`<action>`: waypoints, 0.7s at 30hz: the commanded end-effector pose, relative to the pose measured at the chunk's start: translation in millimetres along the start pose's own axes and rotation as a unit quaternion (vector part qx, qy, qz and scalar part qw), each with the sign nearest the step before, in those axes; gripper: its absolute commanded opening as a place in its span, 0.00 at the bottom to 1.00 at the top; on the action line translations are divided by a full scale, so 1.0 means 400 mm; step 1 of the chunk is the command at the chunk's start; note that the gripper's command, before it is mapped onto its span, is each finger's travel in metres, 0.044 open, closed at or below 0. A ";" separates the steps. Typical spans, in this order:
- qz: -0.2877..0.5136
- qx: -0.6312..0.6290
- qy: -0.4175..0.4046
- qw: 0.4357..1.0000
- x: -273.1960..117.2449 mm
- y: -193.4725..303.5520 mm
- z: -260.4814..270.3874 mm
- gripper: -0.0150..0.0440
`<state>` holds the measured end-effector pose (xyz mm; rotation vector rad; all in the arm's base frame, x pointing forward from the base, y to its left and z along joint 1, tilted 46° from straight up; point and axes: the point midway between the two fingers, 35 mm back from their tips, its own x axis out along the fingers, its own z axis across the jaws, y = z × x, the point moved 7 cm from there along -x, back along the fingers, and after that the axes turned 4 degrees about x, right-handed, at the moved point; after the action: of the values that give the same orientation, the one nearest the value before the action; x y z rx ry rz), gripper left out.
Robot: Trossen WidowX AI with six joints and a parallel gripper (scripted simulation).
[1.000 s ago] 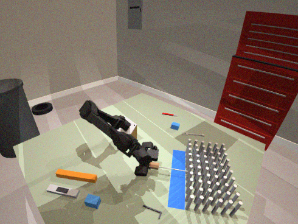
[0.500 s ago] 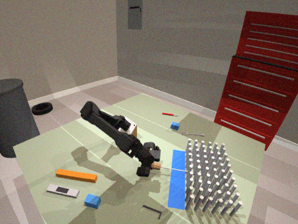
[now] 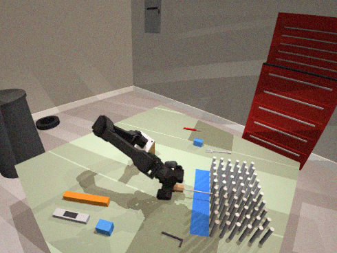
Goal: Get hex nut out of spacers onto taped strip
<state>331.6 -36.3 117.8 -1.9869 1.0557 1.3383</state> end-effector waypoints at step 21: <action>-0.004 0.002 0.002 1.000 0.015 -0.044 -0.001 0.25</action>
<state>343.4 -30.1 112.2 -1.9870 1.0550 1.3376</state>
